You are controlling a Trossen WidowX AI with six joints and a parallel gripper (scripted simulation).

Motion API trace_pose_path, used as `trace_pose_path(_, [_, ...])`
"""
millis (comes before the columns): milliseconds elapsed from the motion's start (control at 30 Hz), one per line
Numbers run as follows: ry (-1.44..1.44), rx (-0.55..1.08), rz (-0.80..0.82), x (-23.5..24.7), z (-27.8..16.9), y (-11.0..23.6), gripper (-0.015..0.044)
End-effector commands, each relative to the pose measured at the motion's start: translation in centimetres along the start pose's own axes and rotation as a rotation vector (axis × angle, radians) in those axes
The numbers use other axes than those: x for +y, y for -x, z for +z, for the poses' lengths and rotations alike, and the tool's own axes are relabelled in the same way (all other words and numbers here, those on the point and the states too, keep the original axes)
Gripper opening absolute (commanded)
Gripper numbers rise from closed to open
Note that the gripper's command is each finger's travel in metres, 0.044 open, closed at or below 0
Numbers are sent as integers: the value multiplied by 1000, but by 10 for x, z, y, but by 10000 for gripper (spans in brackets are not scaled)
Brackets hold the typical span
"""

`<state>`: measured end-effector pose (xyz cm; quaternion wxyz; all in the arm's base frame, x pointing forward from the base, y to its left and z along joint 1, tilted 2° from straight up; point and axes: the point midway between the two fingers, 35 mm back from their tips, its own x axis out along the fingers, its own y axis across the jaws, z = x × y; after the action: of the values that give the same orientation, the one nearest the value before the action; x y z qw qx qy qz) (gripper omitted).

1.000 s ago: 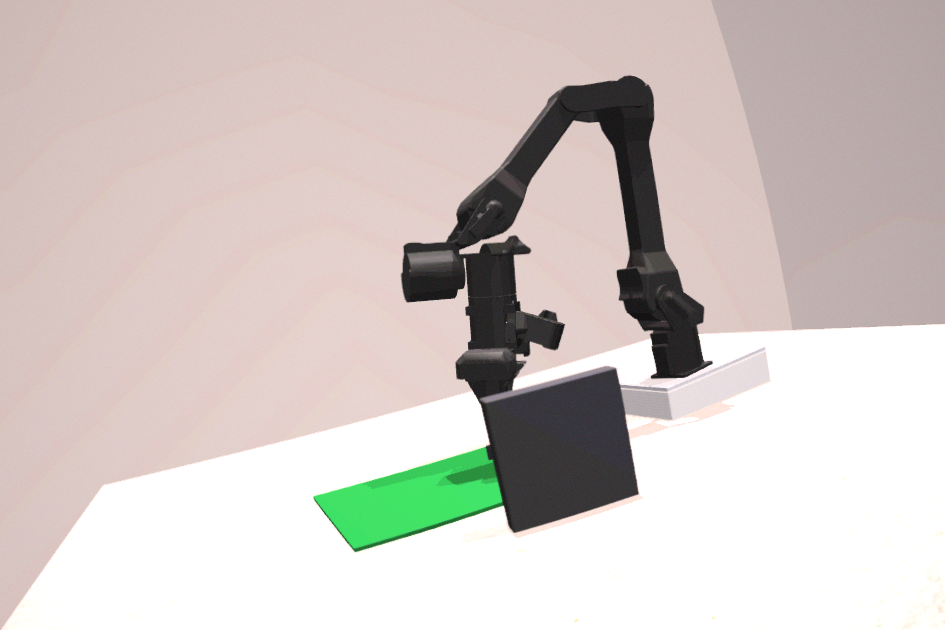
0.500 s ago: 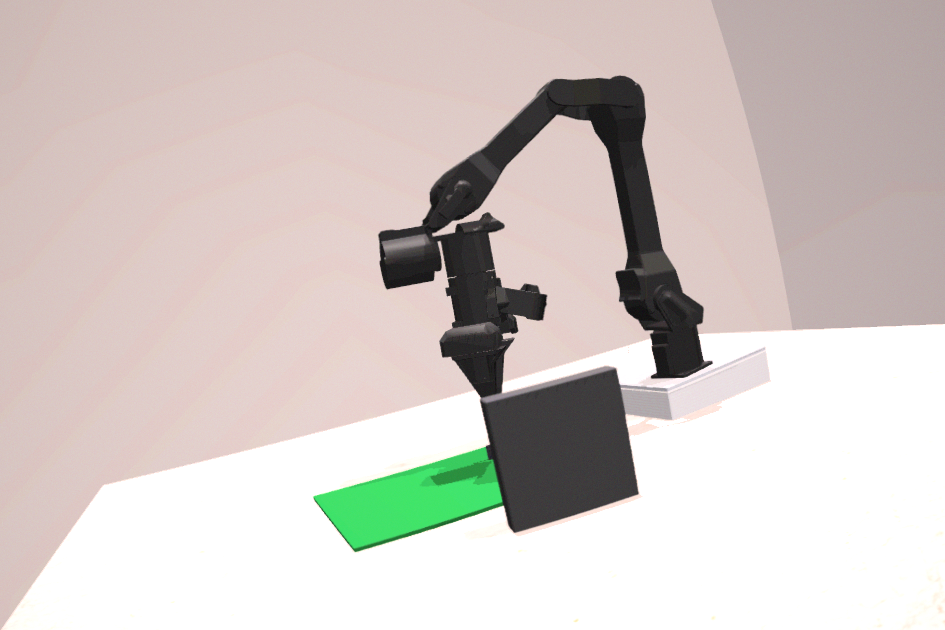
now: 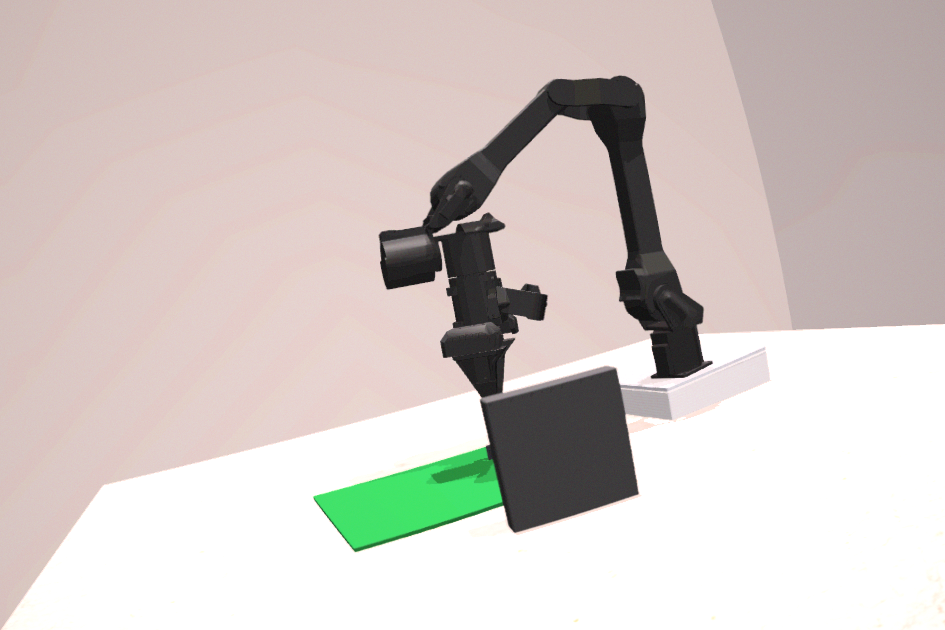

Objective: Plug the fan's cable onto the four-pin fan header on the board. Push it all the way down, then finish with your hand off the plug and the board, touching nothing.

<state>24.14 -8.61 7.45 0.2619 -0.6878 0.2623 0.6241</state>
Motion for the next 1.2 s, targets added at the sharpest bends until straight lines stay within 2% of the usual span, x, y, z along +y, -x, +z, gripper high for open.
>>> trace_pose_path(0, [-2, -1, 4, 1, 1, -1, 205])
trace_pose_path(333, [-2, -1, 4, 1, 1, -1, 205])
trace_pose_path(633, [-2, -1, 4, 1, 1, -1, 440])
trace_pose_path(1167, [-2, -1, 4, 1, 1, -1, 440])
